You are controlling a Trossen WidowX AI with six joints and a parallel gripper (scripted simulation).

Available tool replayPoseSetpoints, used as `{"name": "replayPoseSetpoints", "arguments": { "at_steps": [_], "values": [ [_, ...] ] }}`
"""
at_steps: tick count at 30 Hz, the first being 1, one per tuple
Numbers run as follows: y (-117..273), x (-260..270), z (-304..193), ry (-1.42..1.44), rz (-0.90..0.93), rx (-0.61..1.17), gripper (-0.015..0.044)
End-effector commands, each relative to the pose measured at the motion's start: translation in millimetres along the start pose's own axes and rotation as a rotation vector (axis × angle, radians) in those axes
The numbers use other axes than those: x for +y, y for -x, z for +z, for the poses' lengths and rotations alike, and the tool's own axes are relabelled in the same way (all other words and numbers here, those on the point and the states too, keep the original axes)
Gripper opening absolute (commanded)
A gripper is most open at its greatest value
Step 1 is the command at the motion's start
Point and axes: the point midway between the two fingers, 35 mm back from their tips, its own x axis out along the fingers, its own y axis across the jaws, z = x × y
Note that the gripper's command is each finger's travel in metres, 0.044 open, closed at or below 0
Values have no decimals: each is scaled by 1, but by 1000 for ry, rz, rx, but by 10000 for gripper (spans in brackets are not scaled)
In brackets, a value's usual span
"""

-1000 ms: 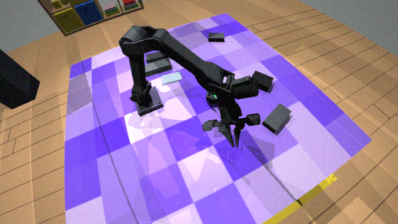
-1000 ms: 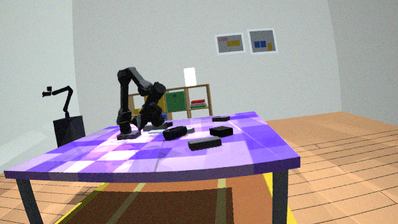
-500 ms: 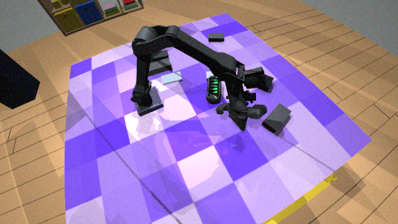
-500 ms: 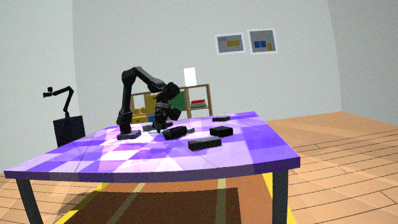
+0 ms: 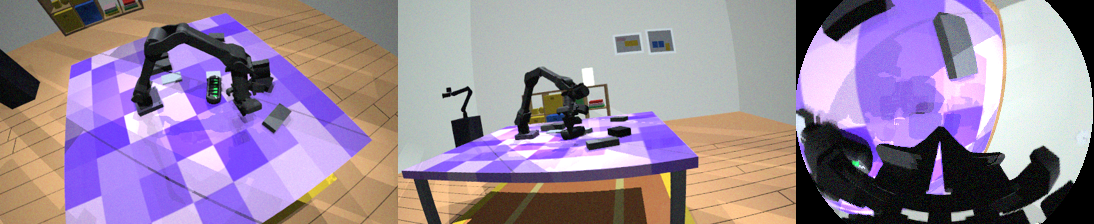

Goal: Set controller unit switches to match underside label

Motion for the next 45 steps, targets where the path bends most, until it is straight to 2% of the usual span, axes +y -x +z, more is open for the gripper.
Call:
{"name": "replayPoseSetpoints", "arguments": {
  "at_steps": [1, 16, 30, 45],
  "values": [
    [28, 66, 26, -570, 212, 107, 0],
    [61, 129, 31, -1119, 285, 382, 0],
    [98, 181, 24, -1603, 171, 704, 0],
    [99, 183, 24, -1617, 164, 714, 0]
  ]
}}
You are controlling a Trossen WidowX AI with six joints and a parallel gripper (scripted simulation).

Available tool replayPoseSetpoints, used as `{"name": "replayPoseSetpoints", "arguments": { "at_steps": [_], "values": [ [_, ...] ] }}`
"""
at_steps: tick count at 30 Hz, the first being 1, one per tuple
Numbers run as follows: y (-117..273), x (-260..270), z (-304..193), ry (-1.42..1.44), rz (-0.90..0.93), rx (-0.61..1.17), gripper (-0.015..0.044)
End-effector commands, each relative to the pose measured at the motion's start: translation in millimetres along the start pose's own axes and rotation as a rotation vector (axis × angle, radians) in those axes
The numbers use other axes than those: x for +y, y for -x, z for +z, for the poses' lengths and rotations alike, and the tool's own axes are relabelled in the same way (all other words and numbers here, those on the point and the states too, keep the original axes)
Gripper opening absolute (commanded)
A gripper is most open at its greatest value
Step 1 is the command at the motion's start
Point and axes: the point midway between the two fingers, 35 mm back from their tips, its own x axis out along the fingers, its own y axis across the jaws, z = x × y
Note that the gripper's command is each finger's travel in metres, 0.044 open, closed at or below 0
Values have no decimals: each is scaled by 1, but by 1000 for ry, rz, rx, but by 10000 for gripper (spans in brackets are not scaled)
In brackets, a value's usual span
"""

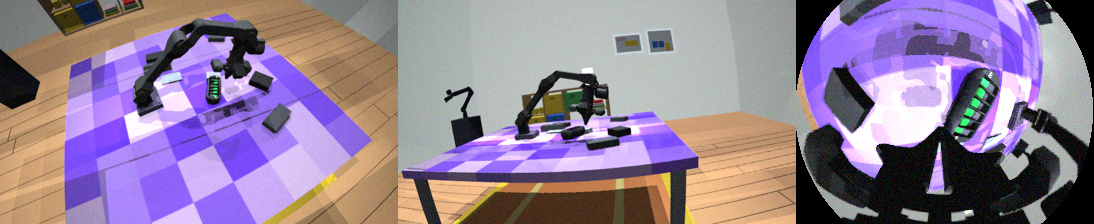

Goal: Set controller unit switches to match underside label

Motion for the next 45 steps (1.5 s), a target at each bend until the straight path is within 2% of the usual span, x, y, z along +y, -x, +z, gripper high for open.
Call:
{"name": "replayPoseSetpoints", "arguments": {
  "at_steps": [1, 17, 31, 45],
  "values": [
    [2, -2, -6, -65, -14, 16, 0],
    [2, -4, -3, -63, -7, 10, 0],
    [11, -49, 23, -150, 212, -22, 0],
    [-12, -112, 46, -251, 432, -53, 0]
  ]
}}
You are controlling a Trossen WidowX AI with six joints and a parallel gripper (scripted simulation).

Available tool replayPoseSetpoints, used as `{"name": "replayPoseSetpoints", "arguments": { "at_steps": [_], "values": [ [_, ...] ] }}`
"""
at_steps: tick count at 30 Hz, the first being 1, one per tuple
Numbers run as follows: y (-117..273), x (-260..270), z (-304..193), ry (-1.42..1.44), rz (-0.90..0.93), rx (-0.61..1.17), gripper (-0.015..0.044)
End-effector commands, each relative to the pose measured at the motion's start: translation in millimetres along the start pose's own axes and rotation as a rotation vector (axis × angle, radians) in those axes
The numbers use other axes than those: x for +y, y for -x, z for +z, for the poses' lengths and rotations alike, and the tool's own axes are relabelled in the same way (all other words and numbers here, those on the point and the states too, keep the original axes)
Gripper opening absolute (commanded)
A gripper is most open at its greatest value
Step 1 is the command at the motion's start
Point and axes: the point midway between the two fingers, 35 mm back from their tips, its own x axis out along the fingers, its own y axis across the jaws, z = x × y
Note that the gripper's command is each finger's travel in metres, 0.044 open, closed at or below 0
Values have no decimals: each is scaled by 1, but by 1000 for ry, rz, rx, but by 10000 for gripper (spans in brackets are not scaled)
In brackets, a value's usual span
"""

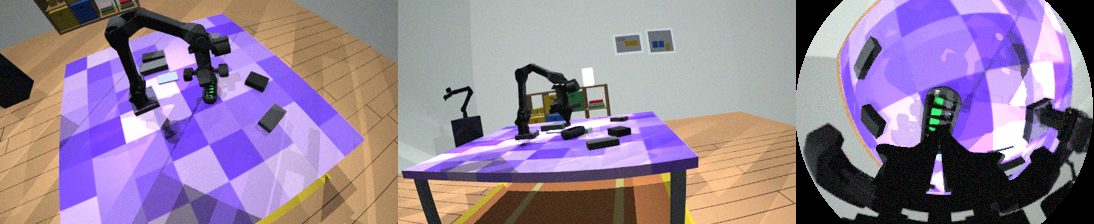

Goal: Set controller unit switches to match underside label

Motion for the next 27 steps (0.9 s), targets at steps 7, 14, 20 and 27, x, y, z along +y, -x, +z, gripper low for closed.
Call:
{"name": "replayPoseSetpoints", "arguments": {
  "at_steps": [7, 14, 20, 27],
  "values": [
    [-13, -51, 25, -80, 158, -21, 0],
    [-13, -52, 25, -82, 161, -21, 0],
    [-12, -47, 22, -73, 140, -16, 0],
    [-3, -11, 5, -59, 29, 0, 0]
  ]
}}
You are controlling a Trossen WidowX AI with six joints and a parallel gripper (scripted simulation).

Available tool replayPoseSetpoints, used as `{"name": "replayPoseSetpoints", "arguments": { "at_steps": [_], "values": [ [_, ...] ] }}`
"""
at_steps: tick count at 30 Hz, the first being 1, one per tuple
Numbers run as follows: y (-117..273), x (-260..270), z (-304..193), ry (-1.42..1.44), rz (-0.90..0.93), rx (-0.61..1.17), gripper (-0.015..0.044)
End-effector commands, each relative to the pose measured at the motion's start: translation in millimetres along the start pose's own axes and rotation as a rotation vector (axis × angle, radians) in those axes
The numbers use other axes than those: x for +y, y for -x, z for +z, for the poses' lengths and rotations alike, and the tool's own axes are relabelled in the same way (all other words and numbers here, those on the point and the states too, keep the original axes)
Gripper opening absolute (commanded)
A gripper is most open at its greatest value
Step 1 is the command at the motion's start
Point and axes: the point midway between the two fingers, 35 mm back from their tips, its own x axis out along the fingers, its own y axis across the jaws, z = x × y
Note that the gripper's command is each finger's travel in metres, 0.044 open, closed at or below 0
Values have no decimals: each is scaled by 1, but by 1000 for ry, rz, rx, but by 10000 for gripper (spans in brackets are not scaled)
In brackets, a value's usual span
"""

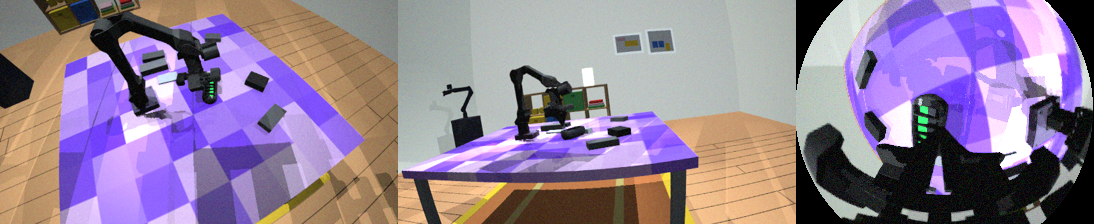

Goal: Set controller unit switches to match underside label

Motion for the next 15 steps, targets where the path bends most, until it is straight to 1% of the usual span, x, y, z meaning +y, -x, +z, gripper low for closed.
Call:
{"name": "replayPoseSetpoints", "arguments": {
  "at_steps": [1, 15],
  "values": [
    [3, 22, -14, 6, -64, 12, 0],
    [-5, 76, -54, -6, -296, 12, 0]
  ]
}}
